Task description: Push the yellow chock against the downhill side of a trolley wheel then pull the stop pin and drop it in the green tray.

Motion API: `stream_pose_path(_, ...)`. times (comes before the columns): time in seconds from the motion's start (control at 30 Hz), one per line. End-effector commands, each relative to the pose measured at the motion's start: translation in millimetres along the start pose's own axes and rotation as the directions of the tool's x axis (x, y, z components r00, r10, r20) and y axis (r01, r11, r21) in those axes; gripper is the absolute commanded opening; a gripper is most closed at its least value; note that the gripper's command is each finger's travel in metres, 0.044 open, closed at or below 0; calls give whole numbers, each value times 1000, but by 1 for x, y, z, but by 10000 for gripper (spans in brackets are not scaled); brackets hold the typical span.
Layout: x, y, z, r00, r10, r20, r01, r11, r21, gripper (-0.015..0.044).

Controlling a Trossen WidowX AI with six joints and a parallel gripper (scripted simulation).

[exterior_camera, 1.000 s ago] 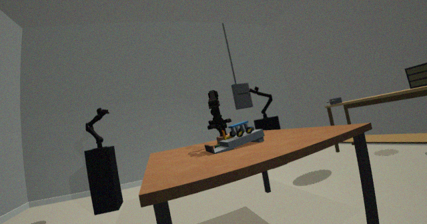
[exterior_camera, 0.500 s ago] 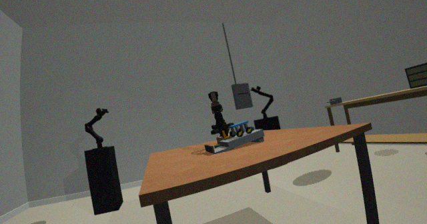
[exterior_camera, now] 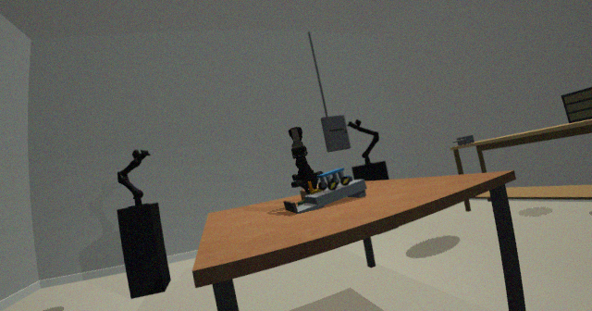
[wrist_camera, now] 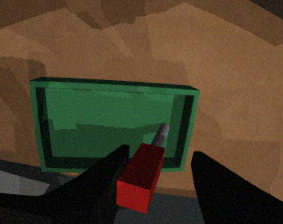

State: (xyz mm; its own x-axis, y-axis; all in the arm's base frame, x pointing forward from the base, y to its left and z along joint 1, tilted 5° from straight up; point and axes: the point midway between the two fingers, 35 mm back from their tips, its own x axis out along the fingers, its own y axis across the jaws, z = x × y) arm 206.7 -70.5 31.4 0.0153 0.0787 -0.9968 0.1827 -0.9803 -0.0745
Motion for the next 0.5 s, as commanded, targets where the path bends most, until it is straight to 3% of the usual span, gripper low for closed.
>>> stream_pose_path(0.0,1,2,0,1000,-2,-2,2,1000,-4,190)
stream_pose_path(0.47,3,12,0,1000,-1,-2,1,1000,-4,190)
